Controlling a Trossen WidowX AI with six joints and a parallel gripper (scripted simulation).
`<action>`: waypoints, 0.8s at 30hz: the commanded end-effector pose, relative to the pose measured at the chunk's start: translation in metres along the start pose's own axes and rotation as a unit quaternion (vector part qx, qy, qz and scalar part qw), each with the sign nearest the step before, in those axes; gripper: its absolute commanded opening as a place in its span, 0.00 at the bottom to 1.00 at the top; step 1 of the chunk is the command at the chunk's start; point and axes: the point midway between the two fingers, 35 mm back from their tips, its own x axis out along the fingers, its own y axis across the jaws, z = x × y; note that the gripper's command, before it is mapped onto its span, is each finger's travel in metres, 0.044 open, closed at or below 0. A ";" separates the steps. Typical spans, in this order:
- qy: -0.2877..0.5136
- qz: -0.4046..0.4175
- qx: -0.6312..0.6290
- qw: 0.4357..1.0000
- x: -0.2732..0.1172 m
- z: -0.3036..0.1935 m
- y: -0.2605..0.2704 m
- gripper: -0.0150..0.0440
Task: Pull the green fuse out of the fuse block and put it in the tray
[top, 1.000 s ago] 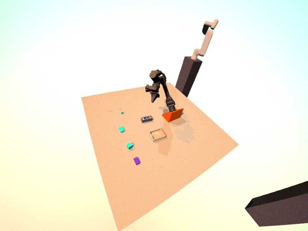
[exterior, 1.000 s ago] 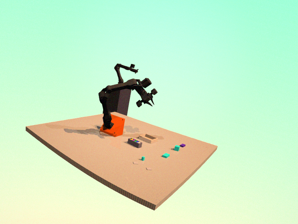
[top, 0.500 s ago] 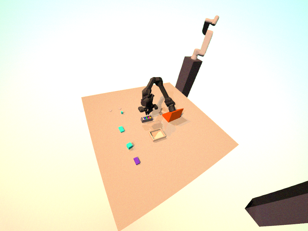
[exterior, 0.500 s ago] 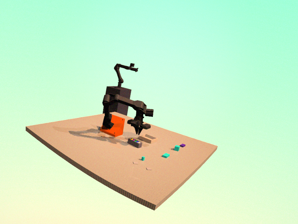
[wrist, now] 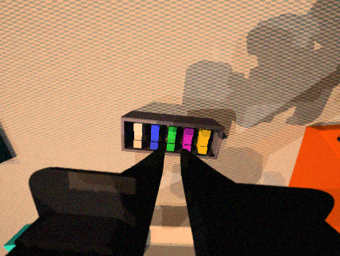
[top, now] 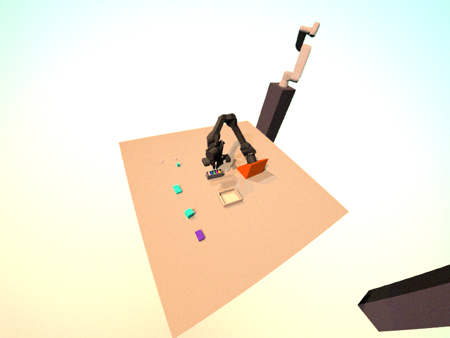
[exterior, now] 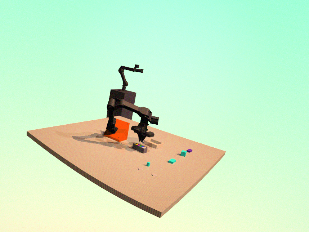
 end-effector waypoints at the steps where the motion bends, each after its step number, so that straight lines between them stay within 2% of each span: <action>1: -0.003 0.001 0.000 1.000 0.004 0.000 0.000 0.37; 24: -0.003 0.001 0.000 1.000 0.026 -0.001 0.000 0.37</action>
